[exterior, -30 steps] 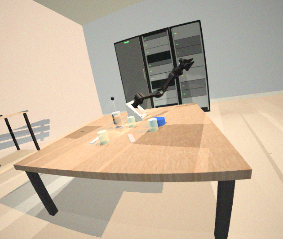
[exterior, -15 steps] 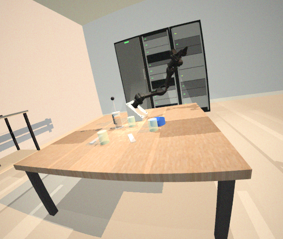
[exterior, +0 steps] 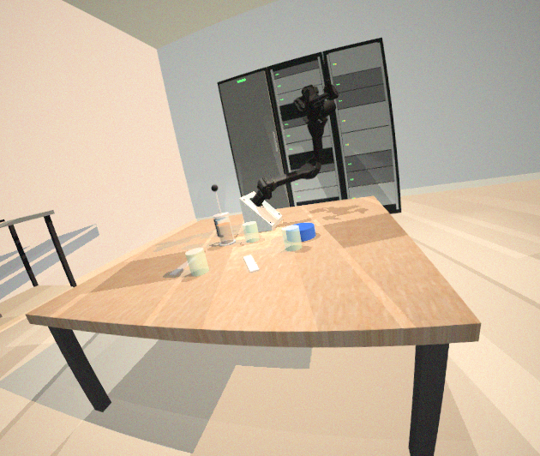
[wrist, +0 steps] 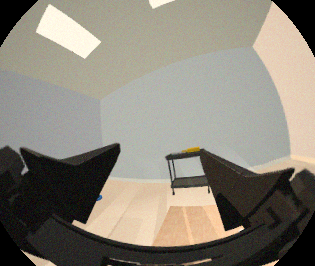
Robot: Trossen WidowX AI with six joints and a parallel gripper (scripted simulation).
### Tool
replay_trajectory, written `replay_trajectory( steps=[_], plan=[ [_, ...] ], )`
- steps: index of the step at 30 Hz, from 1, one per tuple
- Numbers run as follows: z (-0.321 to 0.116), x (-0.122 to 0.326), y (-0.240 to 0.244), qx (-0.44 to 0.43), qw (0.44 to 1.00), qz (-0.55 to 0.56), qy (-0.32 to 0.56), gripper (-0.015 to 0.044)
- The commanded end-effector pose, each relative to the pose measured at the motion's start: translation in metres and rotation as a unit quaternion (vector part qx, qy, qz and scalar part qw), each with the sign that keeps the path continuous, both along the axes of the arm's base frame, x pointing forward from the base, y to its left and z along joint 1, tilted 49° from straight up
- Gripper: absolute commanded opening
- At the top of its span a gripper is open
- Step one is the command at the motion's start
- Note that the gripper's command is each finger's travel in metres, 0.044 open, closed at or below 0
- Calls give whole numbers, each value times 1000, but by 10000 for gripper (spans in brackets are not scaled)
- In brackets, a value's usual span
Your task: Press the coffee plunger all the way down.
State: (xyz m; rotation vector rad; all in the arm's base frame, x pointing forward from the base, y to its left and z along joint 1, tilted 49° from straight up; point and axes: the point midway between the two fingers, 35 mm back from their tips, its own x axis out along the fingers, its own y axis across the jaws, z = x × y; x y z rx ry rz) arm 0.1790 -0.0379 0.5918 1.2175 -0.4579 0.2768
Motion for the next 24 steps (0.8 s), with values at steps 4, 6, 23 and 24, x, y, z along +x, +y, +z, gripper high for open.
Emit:
replay_trajectory(
  steps=[4,6,23,24],
  plan=[
    [-34,34,-28,-23,997,-34,66,440],
    [-52,48,-42,-39,993,-50,100,440],
    [-306,104,-167,-158,885,-35,437,440],
    [-323,101,-171,-165,877,-23,452,440]
  ],
)
